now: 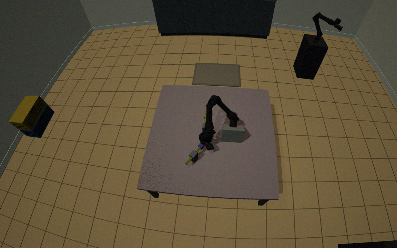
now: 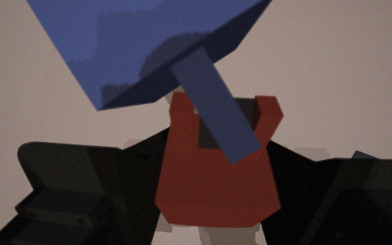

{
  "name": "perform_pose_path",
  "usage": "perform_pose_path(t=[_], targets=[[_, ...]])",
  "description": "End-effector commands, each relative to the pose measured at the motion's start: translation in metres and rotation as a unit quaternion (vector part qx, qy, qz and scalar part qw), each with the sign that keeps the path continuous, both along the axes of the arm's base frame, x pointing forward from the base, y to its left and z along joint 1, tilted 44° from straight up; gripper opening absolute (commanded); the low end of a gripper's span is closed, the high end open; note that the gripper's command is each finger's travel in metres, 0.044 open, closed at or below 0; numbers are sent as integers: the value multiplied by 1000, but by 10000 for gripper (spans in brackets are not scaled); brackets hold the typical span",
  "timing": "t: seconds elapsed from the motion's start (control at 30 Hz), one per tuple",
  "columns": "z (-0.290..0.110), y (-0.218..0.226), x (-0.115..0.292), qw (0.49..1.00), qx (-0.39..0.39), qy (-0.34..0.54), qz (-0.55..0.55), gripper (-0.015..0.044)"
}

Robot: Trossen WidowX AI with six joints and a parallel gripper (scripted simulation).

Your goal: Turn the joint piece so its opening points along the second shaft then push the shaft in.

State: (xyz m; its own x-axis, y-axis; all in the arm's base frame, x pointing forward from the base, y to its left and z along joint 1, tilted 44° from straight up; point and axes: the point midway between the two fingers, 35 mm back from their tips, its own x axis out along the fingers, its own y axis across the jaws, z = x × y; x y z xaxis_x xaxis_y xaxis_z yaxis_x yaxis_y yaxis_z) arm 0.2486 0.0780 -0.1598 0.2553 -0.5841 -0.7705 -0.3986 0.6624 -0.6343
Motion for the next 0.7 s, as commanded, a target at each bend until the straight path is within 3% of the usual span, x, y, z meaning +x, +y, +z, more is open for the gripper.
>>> perform_pose_path(t=[0.0,0.67], targets=[[0,0,0,1000,0,0,0,0],[10,-3,1,988,-45,139,46,0]])
